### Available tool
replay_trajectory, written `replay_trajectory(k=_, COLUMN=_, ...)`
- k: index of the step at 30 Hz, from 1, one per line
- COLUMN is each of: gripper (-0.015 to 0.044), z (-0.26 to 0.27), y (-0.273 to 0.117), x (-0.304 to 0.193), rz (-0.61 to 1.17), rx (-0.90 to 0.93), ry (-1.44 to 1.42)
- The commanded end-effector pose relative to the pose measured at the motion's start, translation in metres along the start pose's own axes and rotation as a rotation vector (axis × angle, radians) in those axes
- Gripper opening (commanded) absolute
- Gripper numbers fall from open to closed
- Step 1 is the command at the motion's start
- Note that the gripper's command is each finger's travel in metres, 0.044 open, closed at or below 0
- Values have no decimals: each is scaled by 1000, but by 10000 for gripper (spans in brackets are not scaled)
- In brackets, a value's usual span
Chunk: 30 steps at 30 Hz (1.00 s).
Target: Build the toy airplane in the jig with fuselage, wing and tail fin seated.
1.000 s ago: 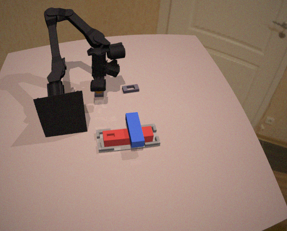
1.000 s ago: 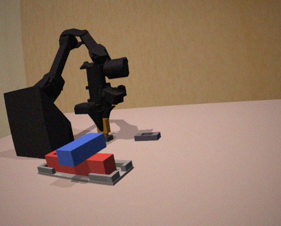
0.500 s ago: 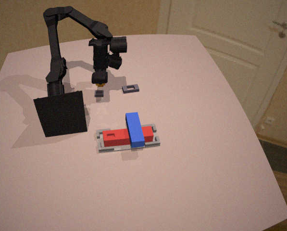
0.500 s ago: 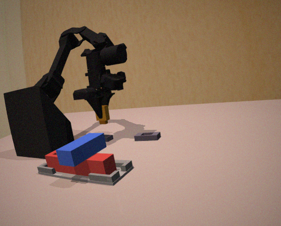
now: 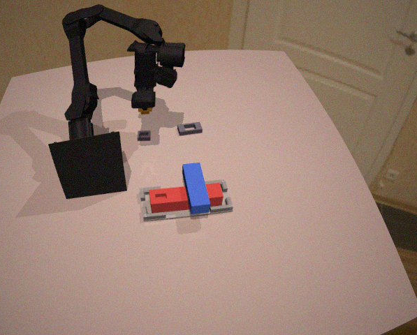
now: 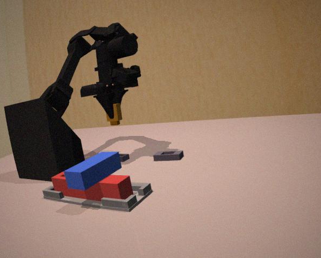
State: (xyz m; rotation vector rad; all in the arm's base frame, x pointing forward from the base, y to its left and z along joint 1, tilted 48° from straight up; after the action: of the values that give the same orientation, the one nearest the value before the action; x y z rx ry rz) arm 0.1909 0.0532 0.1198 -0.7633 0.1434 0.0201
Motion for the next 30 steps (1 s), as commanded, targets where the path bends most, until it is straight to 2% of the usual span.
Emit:
replay_trajectory(k=1, gripper=0, z=0, y=-13, x=-1, rz=-2, rx=0, ry=-3)
replay_trajectory(k=8, gripper=0, z=2, y=-33, x=-6, rz=0, rx=14, ry=-1)
replay_trajectory(k=30, gripper=0, z=-37, y=-31, x=17, rz=-14, rx=0, ry=59)
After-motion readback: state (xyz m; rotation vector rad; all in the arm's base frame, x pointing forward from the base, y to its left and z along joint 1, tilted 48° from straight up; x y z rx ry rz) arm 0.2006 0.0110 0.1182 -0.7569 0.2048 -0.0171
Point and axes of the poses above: the point midway between the two fingers, 35 mm back from their tips, its own y axis out along the fingers, its own z axis across the jaws, x = y × z, the point moved 3 cm from there along -y, back along the fingers, and after that the axes turned 2 degrees about y, right-handed, at the moved point
